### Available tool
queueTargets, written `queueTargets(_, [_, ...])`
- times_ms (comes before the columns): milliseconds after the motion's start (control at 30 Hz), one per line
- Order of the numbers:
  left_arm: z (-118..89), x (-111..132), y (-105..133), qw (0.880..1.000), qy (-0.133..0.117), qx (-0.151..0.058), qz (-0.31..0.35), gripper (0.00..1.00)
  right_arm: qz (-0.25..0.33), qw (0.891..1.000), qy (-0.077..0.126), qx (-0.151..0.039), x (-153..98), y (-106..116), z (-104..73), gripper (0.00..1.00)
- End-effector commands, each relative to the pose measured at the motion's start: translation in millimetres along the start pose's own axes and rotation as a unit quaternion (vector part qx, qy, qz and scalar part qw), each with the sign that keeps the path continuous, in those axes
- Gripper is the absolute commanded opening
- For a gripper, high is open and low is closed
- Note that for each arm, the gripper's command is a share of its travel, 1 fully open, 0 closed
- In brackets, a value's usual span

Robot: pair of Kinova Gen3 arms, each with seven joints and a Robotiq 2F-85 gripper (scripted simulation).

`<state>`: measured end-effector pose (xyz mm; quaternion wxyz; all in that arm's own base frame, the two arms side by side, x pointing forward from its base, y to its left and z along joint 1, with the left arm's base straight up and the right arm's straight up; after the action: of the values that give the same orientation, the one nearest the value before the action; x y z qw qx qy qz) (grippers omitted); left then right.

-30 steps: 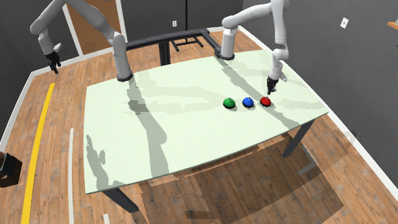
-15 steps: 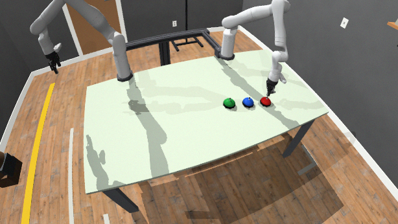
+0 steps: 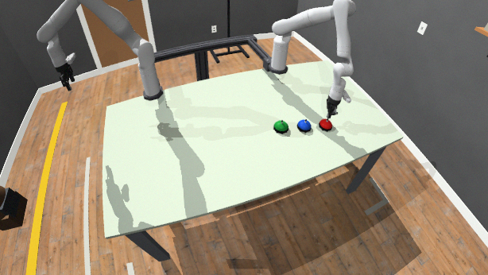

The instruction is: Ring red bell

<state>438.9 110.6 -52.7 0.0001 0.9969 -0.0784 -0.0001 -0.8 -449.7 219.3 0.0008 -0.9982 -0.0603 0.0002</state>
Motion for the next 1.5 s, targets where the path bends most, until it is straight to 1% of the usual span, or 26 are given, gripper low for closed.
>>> queueTargets(0, [-0.8,0.8,-0.3,1.0,0.001,0.001,0.0,0.019,0.0,1.0,0.0,-0.001,-0.1,0.3,-0.7,1.0])
queueTargets(867, [-0.6,0.8,-0.3,1.0,0.001,0.001,0.0,0.019,0.0,1.0,0.0,-0.001,-0.1,0.3,-0.7,1.0])
queueTargets(1267, [8.6,0.8,-0.3,1.0,0.001,0.001,0.0,0.019,0.0,1.0,0.0,-0.001,-0.1,0.3,-0.7,1.0])
queueTargets(1467, [9.2,0.8,-0.3,1.0,0.001,0.001,0.0,0.019,0.0,1.0,0.0,-0.001,-0.1,0.3,-0.7,1.0])
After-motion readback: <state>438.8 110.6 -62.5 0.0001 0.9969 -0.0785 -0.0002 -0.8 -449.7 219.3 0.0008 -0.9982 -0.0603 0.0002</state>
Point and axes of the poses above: on each arm, the point where the finger pads meet when closed, its own z axis out along the fingers, its own x axis across the jaws, y = z × x, the point moved 2 cm from there along -z, back along the fingers, and after that the axes turned 7 degrees about -z, right-handed, at the moved point
